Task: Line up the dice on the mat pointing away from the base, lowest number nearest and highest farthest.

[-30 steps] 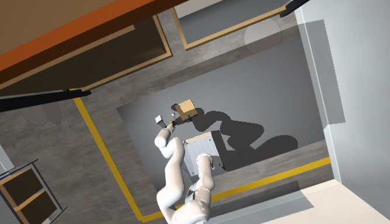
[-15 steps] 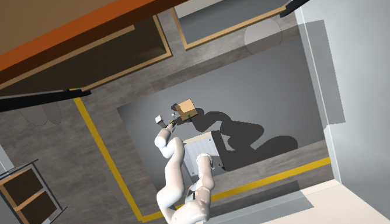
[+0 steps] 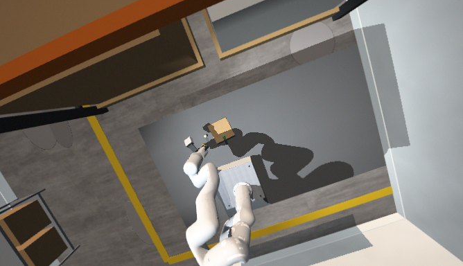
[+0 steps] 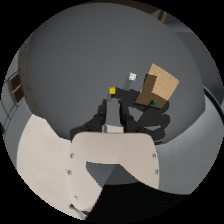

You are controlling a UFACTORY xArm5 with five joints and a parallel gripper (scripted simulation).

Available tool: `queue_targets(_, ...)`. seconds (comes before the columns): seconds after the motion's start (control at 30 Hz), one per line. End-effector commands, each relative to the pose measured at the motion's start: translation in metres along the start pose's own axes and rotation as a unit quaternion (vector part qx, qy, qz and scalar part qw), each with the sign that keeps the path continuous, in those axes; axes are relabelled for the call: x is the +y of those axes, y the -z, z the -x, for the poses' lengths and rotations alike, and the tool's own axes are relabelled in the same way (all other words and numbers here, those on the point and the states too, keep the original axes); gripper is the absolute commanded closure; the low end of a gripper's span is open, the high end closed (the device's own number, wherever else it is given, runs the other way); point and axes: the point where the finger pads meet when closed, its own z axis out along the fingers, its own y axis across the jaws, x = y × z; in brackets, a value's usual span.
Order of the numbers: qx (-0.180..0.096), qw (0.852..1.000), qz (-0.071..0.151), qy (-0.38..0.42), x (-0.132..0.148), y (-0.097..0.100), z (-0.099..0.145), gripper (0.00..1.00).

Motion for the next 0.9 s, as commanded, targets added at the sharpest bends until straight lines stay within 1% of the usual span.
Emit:
queue_targets(0.0,0.002,1.000,0.000,0.000,0.000,0.001,-0.001,0.69)
queue_targets(0.57,0.002,1.000,0.000,0.000,0.000,-0.004,-0.001,0.69)
queue_targets(0.87,0.002,1.000,0.000,0.000,0.000,-0.014,-0.001,0.69)
